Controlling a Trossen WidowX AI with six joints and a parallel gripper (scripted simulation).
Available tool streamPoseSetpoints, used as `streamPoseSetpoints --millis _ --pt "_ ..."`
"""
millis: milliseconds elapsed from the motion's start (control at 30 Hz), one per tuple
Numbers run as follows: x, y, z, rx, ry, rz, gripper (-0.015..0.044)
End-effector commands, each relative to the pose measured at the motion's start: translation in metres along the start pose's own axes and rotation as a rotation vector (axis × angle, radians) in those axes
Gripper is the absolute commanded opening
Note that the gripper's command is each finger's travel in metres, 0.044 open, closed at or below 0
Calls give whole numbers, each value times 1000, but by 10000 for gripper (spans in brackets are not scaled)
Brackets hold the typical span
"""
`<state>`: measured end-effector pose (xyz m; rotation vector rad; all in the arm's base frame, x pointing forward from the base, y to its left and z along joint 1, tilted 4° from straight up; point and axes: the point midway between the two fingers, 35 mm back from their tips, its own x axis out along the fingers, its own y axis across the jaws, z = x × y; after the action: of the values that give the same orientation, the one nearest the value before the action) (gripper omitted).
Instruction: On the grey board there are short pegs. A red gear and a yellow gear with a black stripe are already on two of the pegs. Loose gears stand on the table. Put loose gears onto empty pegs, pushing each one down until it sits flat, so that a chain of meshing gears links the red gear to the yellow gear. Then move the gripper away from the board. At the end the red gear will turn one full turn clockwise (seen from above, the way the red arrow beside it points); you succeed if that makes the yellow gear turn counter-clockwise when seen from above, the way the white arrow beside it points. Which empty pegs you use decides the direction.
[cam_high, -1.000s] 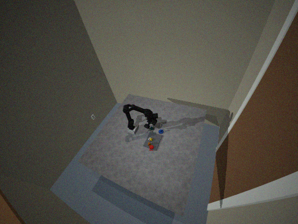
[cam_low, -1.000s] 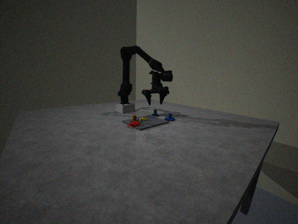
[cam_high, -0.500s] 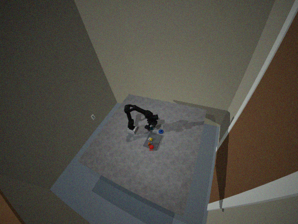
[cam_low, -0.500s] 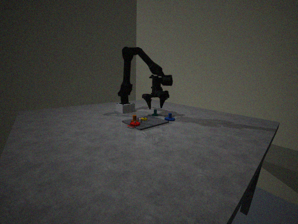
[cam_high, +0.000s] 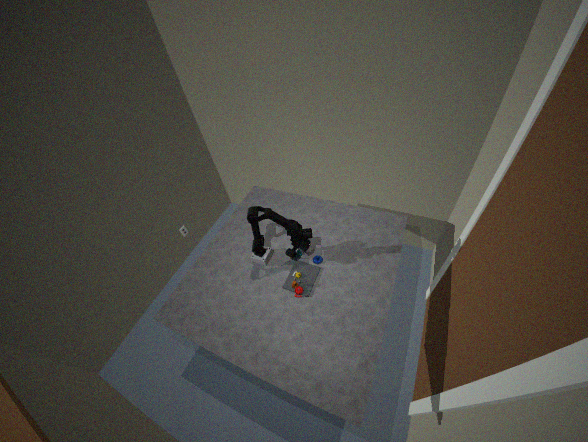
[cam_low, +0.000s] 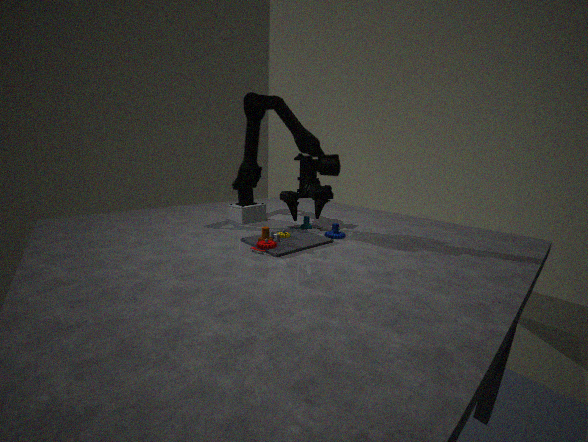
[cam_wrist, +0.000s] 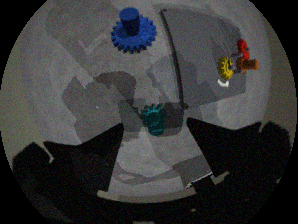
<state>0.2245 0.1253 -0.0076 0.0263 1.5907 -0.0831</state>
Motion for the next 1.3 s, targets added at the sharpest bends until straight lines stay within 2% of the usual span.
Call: streamPoseSetpoints --millis 0,400,600,667,1267 --pt "1 1 -1 5 3 4 387" --pt "1 1 -1 5 3 4 72" --pt "1 1 -1 5 3 4 32" --pt "1 1 0 5 3 4 0" --pt "-42 4 7 6 2 4 0"
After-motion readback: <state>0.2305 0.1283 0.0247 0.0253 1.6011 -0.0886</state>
